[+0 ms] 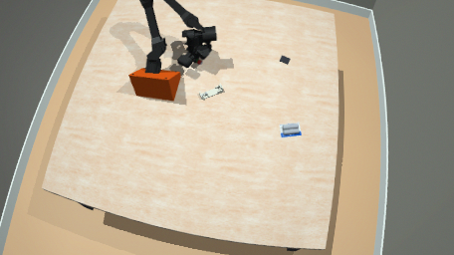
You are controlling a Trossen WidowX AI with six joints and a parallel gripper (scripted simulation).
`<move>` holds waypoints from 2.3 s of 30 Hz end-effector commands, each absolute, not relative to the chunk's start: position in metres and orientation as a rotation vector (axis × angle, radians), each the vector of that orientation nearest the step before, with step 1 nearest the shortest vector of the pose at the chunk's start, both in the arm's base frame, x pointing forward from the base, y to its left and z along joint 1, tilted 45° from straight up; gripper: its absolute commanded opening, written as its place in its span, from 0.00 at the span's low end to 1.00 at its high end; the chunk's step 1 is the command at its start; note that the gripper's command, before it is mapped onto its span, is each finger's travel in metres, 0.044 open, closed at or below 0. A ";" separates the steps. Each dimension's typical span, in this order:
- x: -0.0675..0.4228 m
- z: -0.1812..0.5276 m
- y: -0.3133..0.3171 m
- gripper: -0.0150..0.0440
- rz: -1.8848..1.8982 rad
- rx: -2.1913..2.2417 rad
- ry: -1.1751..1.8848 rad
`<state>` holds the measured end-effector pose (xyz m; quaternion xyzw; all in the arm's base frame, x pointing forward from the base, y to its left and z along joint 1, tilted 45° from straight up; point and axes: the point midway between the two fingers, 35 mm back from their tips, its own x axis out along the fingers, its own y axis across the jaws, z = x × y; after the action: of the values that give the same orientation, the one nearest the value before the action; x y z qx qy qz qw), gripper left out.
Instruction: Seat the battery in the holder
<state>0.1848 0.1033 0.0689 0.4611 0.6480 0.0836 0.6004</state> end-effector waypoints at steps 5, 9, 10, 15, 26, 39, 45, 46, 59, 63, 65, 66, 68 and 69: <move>0.183 0.080 0.089 0.35 0.184 1.066 1.506; 0.179 0.096 0.073 0.35 0.185 1.067 1.506; 0.178 0.100 0.070 0.35 0.186 1.068 1.506; 0.178 0.103 0.068 0.35 0.179 1.077 1.508; 0.214 0.090 0.029 0.35 -0.342 1.557 1.595; 0.248 0.055 -0.029 0.35 -1.070 2.121 1.531; 0.256 0.033 -0.057 0.35 -1.452 2.361 1.425; 0.257 0.029 -0.062 0.35 -1.518 2.398 1.401; 0.261 0.009 -0.081 0.35 -1.809 2.563 1.288; 0.265 0.002 -0.075 0.35 -1.742 2.641 1.279; 0.267 -0.002 -0.071 0.35 -1.707 2.679 1.273; 0.268 -0.004 -0.070 0.35 -1.689 2.697 1.271; 0.269 -0.007 -0.067 0.35 -1.654 2.731 1.266; 0.269 -0.008 -0.065 0.35 -1.638 2.747 1.263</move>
<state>0.2692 -0.0713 -0.0038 0.7813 0.3661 -0.4865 -0.1370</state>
